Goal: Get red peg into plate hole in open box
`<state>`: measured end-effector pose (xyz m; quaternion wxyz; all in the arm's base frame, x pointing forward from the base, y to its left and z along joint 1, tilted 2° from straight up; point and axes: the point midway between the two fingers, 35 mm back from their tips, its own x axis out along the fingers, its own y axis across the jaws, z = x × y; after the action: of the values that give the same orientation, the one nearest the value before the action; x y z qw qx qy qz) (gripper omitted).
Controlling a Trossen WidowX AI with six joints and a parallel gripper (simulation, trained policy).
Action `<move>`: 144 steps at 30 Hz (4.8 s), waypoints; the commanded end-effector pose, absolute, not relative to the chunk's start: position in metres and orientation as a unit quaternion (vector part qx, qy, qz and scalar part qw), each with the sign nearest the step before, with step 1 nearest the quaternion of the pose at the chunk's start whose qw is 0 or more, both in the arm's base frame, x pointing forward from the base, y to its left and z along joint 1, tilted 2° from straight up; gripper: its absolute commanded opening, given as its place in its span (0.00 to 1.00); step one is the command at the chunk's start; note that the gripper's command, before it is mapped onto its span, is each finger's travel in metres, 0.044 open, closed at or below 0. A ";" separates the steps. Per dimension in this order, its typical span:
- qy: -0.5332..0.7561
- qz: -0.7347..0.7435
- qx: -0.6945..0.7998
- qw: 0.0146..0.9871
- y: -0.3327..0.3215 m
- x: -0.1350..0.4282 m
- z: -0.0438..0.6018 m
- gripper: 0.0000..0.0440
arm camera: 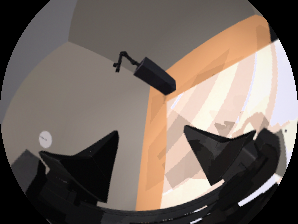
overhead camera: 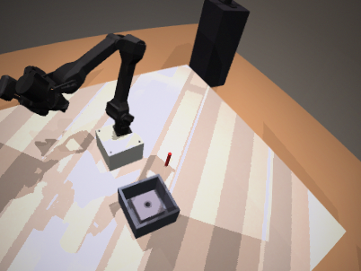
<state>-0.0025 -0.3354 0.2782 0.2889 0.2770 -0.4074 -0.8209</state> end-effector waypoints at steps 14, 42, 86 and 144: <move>-0.301 -0.771 0.377 0.416 -0.327 0.099 0.276 1.00; 0.077 -0.600 0.482 0.633 -0.152 0.261 0.219 1.00; 0.538 -0.506 0.323 0.592 0.093 0.183 0.065 1.00; 0.586 -0.384 0.309 0.643 0.121 0.190 -0.009 0.00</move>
<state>0.1843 0.1232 -0.0183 0.6298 0.3104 0.5939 -0.3929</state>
